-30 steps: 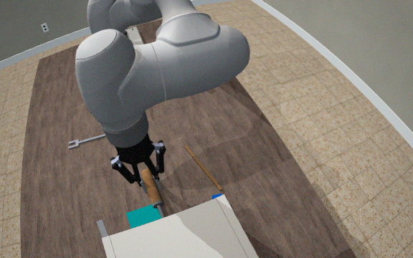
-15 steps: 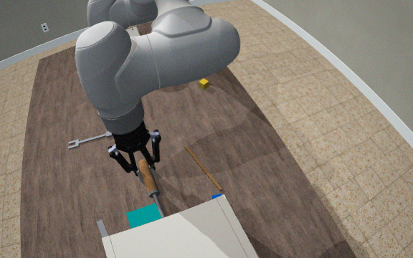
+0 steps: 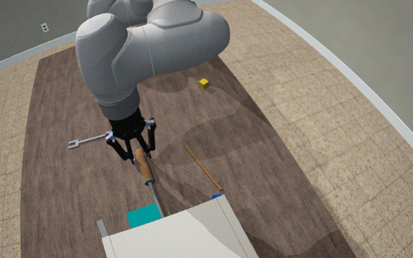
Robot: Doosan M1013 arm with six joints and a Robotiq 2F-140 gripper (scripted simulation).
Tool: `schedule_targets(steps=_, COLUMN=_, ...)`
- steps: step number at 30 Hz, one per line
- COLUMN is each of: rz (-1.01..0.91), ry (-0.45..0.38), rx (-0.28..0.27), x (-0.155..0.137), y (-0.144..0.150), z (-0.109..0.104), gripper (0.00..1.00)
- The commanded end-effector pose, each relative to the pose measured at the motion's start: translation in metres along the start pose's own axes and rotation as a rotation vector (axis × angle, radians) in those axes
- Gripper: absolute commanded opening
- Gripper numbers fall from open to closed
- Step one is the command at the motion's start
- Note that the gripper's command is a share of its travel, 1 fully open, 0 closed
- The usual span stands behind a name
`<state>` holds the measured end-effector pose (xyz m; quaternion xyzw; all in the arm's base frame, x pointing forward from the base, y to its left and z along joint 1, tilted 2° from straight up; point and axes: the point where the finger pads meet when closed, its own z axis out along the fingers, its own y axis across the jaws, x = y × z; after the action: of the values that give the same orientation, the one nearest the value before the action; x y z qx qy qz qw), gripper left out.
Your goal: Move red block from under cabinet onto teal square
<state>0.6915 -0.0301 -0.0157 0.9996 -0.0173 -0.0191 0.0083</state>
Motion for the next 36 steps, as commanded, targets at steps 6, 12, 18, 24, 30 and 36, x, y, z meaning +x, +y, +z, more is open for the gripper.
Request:
schedule_targets(steps=6, rz=0.000, ry=0.006, rx=0.001, x=-0.022, y=0.001, z=-0.001, gripper=0.00)
schedule_targets(steps=12, rz=0.000, ry=0.006, rx=0.001, x=-0.040, y=0.001, z=-0.001, gripper=0.00)
schedule_targets(steps=18, rz=0.000, ry=0.006, rx=0.001, x=-0.056, y=0.001, z=-0.001, gripper=0.00)
schedule_targets(steps=24, rz=0.000, ry=0.006, rx=0.001, x=-0.066, y=0.001, z=-0.001, gripper=0.00)
schedule_targets(steps=30, rz=-0.001, ry=0.006, rx=0.001, x=-0.079, y=0.001, z=-0.001, gripper=0.00)
schedule_targets(steps=36, rz=-0.001, ry=0.006, rx=0.001, x=-0.090, y=0.001, z=-0.001, gripper=0.00)
